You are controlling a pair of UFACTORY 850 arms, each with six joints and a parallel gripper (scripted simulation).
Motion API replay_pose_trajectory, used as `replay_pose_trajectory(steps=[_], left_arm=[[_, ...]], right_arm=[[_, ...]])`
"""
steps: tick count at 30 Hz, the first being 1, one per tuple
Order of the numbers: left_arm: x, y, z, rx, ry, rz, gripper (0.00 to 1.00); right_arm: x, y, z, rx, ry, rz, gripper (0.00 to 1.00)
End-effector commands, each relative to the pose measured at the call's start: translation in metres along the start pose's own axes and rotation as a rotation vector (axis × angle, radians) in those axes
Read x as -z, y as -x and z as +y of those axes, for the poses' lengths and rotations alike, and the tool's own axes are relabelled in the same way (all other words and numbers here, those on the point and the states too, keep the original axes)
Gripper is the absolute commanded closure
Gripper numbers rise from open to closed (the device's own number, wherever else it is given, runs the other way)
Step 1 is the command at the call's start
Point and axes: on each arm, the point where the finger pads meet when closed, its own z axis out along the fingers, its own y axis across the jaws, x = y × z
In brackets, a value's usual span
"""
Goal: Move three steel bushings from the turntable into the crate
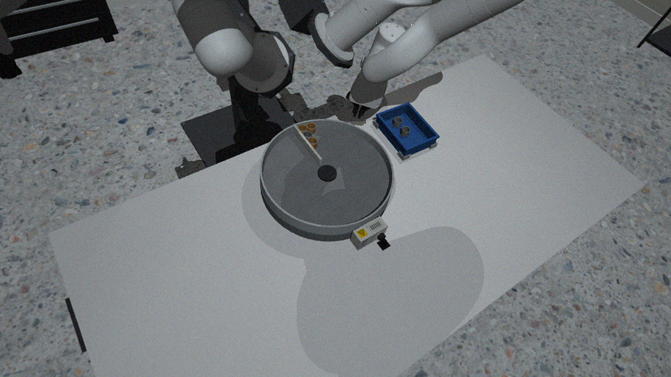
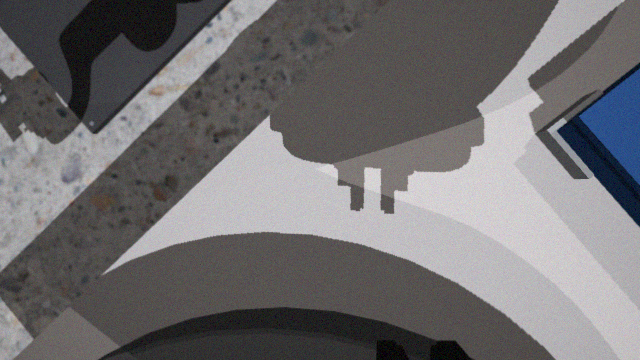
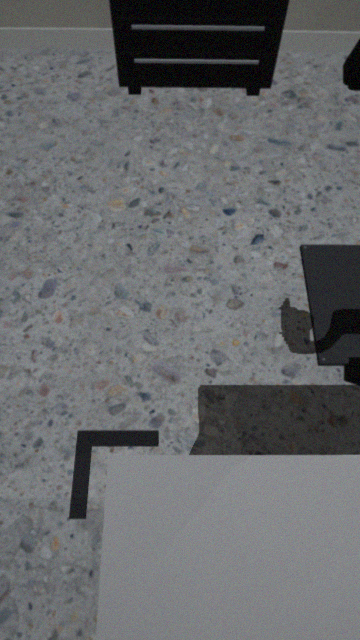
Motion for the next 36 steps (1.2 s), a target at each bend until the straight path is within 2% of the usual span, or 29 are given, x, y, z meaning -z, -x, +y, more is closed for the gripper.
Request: replay_pose_trajectory(steps=[1,8,10,25,27,36], left_arm=[[-0.003,0.011,-0.012,0.039,0.014,0.101,0.89],[-0.005,0.025,-0.034,0.099,0.013,0.192,0.89],[-0.005,0.025,-0.034,0.099,0.013,0.192,0.89],[-0.011,0.051,-0.077,0.222,0.011,0.378,0.89],[-0.011,0.051,-0.077,0.222,0.011,0.378,0.89],[-0.014,0.066,-0.1,0.29,0.013,0.481,0.89]], right_arm=[[0.001,0.0,0.0,0.0,0.0,0.002,0.0],[0.001,0.0,0.0,0.0,0.0,0.002,0.0],[0.001,0.0,0.0,0.0,0.0,0.002,0.0],[0.001,0.0,0.0,0.0,0.0,0.002,0.0],[0.001,0.0,0.0,0.0,0.0,0.002,0.0],[0.001,0.0,0.0,0.0,0.0,0.002,0.0]])
